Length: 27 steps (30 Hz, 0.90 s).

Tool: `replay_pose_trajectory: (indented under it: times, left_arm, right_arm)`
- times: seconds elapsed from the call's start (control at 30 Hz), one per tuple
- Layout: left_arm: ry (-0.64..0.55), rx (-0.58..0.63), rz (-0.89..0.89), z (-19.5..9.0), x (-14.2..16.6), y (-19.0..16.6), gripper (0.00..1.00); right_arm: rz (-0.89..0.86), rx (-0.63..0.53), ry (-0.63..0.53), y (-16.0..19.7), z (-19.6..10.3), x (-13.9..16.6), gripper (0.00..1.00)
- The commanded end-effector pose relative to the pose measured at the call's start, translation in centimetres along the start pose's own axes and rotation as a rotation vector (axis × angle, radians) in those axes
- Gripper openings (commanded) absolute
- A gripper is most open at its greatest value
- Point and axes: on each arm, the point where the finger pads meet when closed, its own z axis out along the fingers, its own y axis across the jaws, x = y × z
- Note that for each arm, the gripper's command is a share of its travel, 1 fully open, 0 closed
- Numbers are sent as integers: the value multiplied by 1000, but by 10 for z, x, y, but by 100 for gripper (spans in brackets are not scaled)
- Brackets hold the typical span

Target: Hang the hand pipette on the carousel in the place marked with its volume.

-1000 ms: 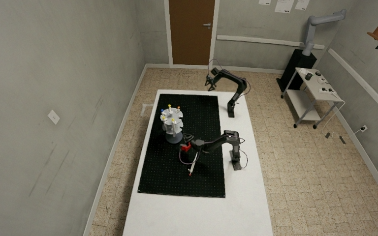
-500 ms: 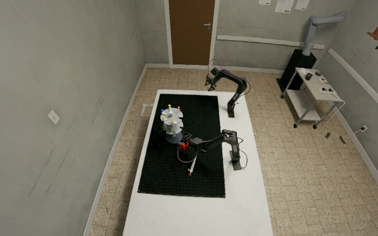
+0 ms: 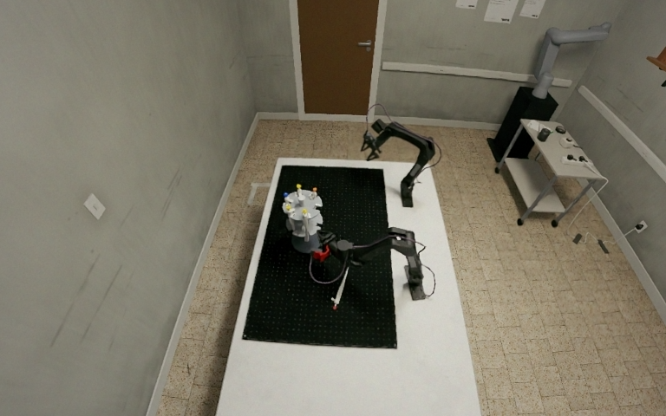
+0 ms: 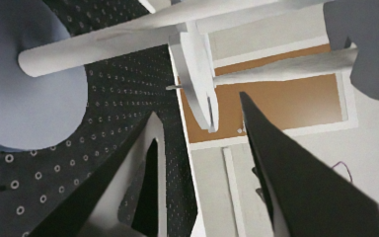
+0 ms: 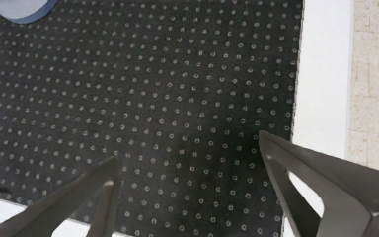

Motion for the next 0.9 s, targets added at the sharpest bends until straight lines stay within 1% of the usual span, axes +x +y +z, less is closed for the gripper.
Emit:
replay_pose_trajectory:
  times: [0.0,0.27,0.3,0.33,0.43,0.87]
  left_arm:
    - [-2,25,29,12,-2,-13,49]
    - [-2,27,30,22,-1,-14,49]
    - [-7,50,48,21,-2,-26,49]
    - [-2,32,34,25,-1,-15,49]
    - [-8,49,47,22,-3,-25,49]
    - [-3,50,48,22,-2,-25,49]
  right_arm:
    - [-12,9,-24,-4,-4,-7,100]
    - [-12,9,-24,-4,-4,-7,100]
    - [-12,9,-24,-4,-4,-7,100]
    - [-12,9,-24,-4,-4,-7,100]
    - [-12,9,-24,-4,-4,-7,100]
    - [-12,9,-24,-4,-4,-7,100]
